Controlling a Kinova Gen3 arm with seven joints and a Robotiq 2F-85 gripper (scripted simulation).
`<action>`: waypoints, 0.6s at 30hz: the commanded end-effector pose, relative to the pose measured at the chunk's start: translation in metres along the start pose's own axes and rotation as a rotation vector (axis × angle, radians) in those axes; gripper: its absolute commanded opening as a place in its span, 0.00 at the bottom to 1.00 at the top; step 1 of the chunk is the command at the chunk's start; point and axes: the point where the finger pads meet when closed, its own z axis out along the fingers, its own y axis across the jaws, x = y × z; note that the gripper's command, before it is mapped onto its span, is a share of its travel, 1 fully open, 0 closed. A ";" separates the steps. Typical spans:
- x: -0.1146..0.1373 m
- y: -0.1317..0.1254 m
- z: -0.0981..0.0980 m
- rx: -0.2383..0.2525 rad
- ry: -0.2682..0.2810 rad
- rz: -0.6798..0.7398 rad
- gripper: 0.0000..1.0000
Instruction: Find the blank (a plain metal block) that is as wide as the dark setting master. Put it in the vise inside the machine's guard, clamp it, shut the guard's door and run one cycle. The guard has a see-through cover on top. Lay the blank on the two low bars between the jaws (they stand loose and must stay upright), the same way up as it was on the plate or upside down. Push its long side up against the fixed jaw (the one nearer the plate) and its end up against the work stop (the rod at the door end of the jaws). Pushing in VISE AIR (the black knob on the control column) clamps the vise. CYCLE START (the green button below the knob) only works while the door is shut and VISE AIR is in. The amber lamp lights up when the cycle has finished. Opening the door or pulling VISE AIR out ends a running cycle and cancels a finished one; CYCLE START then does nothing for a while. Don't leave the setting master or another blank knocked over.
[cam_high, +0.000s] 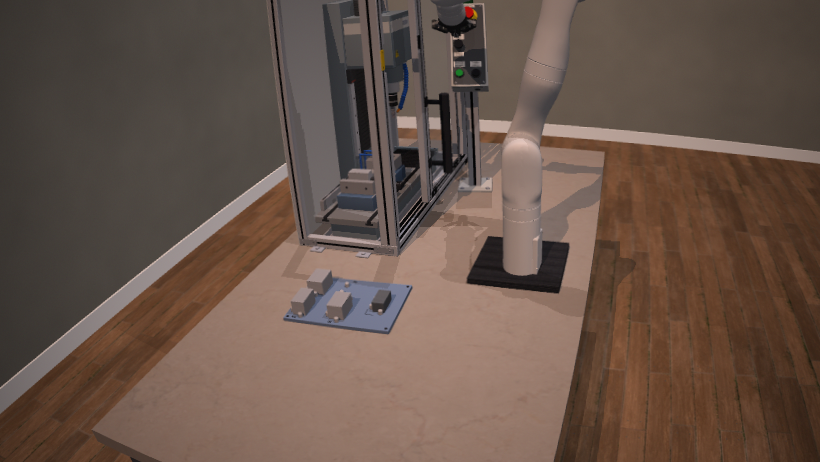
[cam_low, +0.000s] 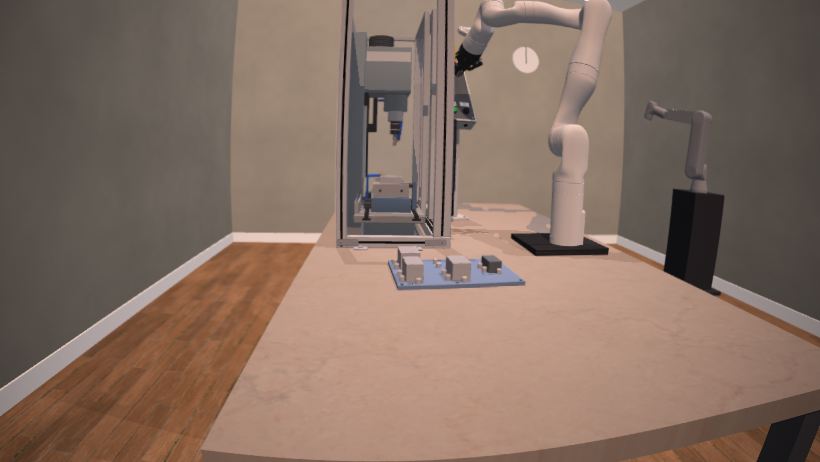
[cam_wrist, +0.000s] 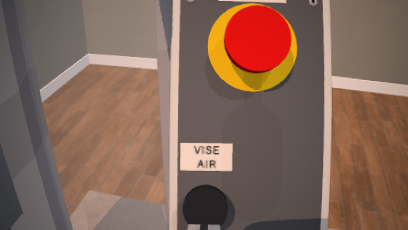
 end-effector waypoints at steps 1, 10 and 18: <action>0.001 0.000 0.000 0.001 0.001 0.001 0.10; 0.001 0.000 0.020 0.001 0.001 0.001 0.10; 0.001 0.000 0.020 0.001 0.001 0.001 0.10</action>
